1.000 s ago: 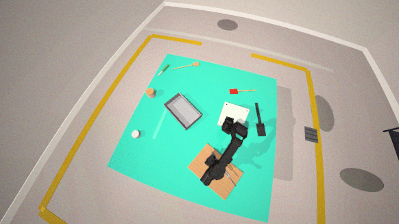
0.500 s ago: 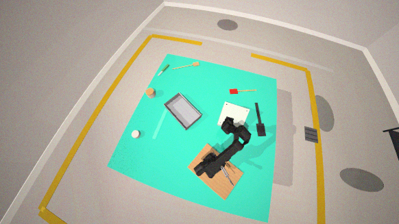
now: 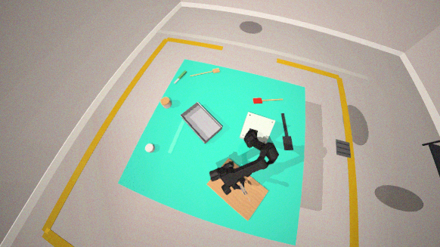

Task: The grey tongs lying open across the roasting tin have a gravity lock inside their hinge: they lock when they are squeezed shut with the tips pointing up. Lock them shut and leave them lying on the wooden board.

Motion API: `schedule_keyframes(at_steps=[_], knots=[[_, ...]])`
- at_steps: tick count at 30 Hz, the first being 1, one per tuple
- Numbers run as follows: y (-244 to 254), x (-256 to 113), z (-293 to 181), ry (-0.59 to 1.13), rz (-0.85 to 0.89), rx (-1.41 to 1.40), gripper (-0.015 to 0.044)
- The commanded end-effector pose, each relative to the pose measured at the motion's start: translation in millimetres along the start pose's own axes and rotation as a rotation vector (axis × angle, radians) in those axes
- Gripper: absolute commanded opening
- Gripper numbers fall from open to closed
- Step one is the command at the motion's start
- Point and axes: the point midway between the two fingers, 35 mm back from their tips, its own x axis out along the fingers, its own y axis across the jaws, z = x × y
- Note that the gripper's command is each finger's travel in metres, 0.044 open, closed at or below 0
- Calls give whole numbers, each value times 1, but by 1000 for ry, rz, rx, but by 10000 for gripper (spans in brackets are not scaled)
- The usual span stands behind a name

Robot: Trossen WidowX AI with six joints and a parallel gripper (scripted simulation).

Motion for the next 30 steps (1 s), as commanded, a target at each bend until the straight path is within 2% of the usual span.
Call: schedule_keyframes(at_steps=[1,30], knots=[[9,-8,-1,65,95,-19,-150],[11,-9,-1,75,112,-23,-150]])
